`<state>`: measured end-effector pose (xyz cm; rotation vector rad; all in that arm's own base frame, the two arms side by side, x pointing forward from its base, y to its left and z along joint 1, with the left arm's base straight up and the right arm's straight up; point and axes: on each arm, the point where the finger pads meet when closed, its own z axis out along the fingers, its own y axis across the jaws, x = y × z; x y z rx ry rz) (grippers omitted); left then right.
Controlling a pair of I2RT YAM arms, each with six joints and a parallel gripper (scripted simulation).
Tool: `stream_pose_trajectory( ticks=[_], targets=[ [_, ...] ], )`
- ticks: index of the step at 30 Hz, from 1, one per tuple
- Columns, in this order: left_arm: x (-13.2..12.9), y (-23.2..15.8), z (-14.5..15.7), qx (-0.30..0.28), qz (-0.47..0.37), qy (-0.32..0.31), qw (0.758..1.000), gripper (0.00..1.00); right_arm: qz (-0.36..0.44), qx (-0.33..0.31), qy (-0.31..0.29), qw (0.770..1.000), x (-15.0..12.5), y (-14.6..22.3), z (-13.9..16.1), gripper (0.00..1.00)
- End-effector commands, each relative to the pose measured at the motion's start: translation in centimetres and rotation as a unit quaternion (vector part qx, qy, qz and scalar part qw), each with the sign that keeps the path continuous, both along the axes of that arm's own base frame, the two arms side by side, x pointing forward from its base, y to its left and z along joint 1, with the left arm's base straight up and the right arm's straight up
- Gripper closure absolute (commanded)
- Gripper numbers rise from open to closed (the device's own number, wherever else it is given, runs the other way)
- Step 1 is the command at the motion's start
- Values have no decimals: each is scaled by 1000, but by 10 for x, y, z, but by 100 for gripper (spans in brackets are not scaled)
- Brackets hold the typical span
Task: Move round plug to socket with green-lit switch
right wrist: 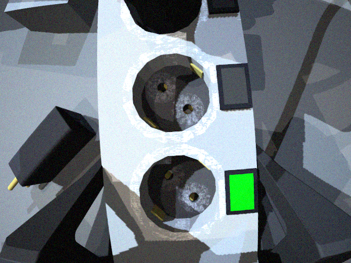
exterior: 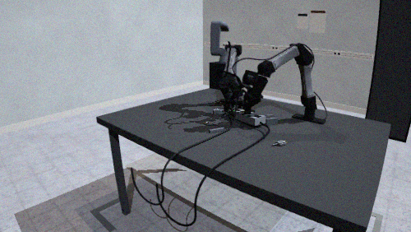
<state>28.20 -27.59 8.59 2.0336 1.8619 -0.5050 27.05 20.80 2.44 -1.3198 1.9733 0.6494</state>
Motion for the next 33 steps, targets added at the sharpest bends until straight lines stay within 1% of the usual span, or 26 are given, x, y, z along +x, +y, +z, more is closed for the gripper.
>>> stream_pose_trajectory(
  ticks=[1,4,9,12,14,19,21,22,26,28,33],
  targets=[
    [11,-21,33,-21,-4,-10,1000,67,-18,-44,38,998,-10,-14,-23,27],
    [10,-19,35,-43,-4,-19,999,67,-17,-43,37,998,-9,-14,-23,27],
    [8,-10,38,-117,-7,-58,991,67,-20,-51,48,997,-13,-16,-29,27],
    [7,-9,38,-120,-9,-63,991,67,-22,-56,54,997,-15,-18,-32,27],
    [8,-10,38,-111,-9,-58,992,67,-22,-56,54,997,-15,-18,-32,27],
    [12,-19,35,-51,-7,-28,998,67,-21,-54,52,997,-14,-17,-31,27],
    [12,-22,33,-20,-5,-11,1000,67,-19,-47,42,998,-11,-15,-26,27],
    [11,-21,33,-16,-3,-7,1000,67,-17,-41,34,998,-9,-13,-22,27],
    [10,-18,35,-41,-3,-18,999,67,-17,-41,34,998,-9,-13,-22,27],
    [10,-18,35,-41,-3,-18,999,67,-17,-41,34,998,-9,-13,-22,27],
    [7,-10,38,-116,-6,-57,992,67,-20,-50,46,997,-12,-16,-28,27]
  ],
)
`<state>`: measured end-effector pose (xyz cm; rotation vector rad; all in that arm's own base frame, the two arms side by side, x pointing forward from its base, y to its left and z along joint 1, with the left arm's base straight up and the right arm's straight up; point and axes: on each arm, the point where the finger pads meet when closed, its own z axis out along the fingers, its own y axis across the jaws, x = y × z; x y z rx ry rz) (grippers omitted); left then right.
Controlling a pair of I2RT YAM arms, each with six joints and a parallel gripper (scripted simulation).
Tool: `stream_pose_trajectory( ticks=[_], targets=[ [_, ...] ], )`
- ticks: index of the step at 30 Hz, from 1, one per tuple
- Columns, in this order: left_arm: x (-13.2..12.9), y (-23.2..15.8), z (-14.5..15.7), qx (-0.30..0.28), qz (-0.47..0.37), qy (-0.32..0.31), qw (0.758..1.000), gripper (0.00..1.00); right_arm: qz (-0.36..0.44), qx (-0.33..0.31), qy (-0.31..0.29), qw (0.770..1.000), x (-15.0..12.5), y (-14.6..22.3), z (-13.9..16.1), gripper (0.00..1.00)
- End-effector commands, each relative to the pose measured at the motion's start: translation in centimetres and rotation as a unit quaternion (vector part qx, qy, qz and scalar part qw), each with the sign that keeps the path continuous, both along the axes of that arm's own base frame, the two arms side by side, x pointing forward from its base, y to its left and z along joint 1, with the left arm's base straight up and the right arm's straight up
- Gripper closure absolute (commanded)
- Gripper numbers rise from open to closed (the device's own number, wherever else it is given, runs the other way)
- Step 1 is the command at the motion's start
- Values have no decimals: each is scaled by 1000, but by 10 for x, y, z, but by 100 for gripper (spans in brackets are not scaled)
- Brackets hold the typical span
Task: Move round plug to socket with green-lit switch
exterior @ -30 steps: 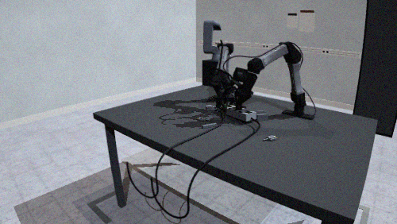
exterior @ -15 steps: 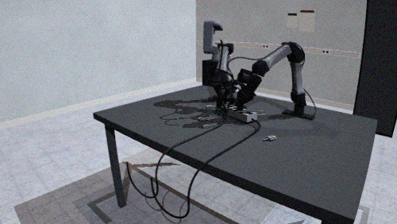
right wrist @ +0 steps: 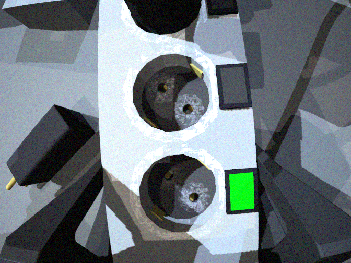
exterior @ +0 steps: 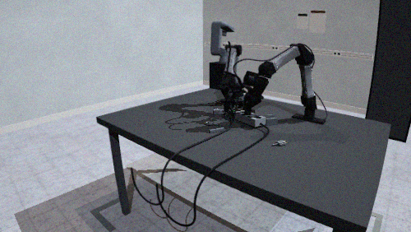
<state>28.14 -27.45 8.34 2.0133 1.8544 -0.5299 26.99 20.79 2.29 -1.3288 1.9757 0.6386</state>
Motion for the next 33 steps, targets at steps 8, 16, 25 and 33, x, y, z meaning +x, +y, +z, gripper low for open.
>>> stream_pose_trajectory(
  ticks=[8,16,25,33],
  targets=[
    [12,-19,37,-40,-8,-31,999,67,-22,-47,51,997,-13,-16,-28,27],
    [11,-20,37,-18,-5,-16,1000,67,-18,-35,34,999,-8,-12,-19,27],
    [8,-11,40,-97,-9,-59,993,67,-22,-48,52,997,-13,-17,-29,27],
    [12,-21,37,-21,-7,-20,1000,67,-21,-43,45,998,-11,-15,-25,27]
  ],
)
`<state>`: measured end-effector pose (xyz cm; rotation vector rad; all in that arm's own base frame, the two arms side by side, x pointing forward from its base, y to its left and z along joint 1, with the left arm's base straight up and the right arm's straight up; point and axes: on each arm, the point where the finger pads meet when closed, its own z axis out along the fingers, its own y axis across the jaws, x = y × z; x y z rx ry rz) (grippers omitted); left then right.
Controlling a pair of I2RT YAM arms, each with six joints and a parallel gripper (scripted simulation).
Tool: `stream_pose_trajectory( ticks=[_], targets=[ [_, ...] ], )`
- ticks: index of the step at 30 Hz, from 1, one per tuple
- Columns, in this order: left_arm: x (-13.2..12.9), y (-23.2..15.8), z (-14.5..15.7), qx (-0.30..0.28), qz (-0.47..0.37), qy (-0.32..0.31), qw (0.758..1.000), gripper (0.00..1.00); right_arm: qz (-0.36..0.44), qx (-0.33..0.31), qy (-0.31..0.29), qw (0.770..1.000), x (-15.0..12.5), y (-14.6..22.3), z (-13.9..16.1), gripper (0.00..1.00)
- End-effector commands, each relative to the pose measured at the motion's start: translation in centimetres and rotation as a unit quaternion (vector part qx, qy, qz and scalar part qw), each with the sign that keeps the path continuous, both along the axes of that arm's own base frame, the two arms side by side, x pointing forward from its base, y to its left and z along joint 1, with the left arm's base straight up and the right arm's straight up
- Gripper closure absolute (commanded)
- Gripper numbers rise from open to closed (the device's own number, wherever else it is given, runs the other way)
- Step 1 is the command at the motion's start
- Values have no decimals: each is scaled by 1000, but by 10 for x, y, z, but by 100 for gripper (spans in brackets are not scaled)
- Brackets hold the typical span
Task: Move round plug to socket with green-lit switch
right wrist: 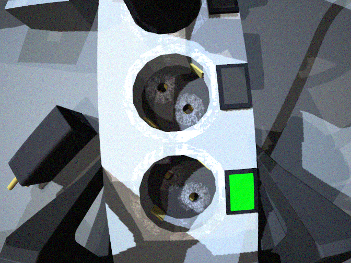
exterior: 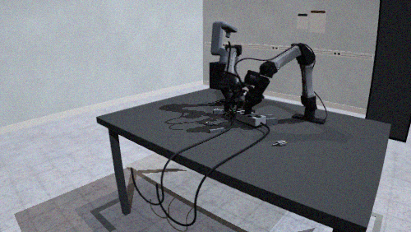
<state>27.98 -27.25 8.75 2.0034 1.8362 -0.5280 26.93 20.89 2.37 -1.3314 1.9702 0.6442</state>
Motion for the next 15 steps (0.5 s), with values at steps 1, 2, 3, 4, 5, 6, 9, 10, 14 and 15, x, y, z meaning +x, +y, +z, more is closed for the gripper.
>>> stream_pose_trajectory(
  ticks=[1,2,3,4,5,6,9,10,14,15],
  targets=[
    [14,-24,32,2,-6,-5,1000,67,-22,-41,40,998,-9,-15,-23,27],
    [13,-24,32,7,-4,-1,1000,67,-19,-35,32,999,-6,-13,-19,27],
    [12,-23,32,4,-4,-2,1000,67,-19,-35,32,999,-6,-13,-19,27],
    [12,-23,32,-1,-4,-4,1000,67,-19,-35,31,999,-6,-13,-19,27],
    [12,-22,33,-8,-4,-8,1000,67,-19,-35,32,999,-6,-13,-19,27],
    [11,-21,33,-18,-4,-12,1000,67,-19,-35,32,999,-6,-13,-19,27],
    [10,-16,35,-61,-4,-32,998,67,-20,-37,35,998,-7,-13,-20,27],
    [9,-14,36,-78,-5,-41,996,67,-21,-40,38,998,-8,-14,-22,27],
    [9,-11,37,-96,-9,-56,994,67,-24,-48,49,997,-12,-17,-28,27],
    [9,-12,37,-93,-9,-54,994,67,-24,-48,49,997,-12,-17,-28,27]
  ],
)
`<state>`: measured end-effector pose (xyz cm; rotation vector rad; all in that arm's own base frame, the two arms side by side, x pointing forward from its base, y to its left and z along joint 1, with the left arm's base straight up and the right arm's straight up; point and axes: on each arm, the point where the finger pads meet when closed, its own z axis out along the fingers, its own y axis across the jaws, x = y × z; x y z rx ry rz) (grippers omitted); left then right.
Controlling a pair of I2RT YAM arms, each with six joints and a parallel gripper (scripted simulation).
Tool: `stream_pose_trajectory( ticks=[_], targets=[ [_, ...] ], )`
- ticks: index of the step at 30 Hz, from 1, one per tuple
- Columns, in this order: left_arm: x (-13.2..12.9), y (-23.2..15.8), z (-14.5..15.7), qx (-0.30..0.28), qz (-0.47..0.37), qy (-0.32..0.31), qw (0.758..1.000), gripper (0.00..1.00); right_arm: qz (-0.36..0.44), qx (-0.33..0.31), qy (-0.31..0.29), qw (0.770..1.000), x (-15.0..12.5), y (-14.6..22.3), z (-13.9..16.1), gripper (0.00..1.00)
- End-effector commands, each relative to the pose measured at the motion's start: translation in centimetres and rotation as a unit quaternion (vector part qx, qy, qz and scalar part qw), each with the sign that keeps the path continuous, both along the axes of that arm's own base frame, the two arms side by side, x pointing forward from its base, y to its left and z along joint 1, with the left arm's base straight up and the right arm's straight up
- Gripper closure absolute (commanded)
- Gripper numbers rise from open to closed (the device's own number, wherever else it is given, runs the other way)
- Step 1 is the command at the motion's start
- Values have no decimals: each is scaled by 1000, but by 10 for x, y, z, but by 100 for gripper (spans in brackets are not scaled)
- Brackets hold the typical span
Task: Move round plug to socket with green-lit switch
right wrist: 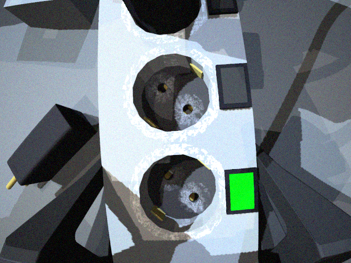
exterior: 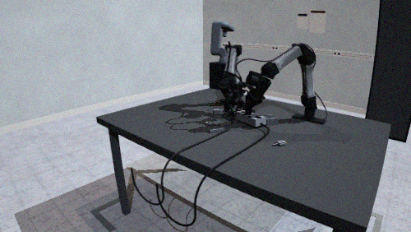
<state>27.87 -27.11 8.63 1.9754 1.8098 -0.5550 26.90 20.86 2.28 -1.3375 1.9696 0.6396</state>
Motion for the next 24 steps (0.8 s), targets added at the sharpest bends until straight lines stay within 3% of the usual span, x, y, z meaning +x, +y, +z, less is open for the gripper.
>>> stream_pose_trajectory(
  ticks=[1,9,15,20,24],
  targets=[
    [10,-14,38,-67,-8,-49,997,67,-25,-46,50,997,-11,-17,-27,27],
    [13,-25,33,29,-5,2,1000,67,-21,-31,31,999,-5,-12,-17,27],
    [12,-22,34,3,-4,-9,1000,67,-21,-31,31,999,-5,-12,-17,27],
    [10,-13,38,-72,-6,-48,996,67,-23,-40,42,998,-9,-15,-23,27],
    [11,-15,37,-60,-8,-45,997,67,-25,-45,49,997,-11,-16,-26,27]
  ],
)
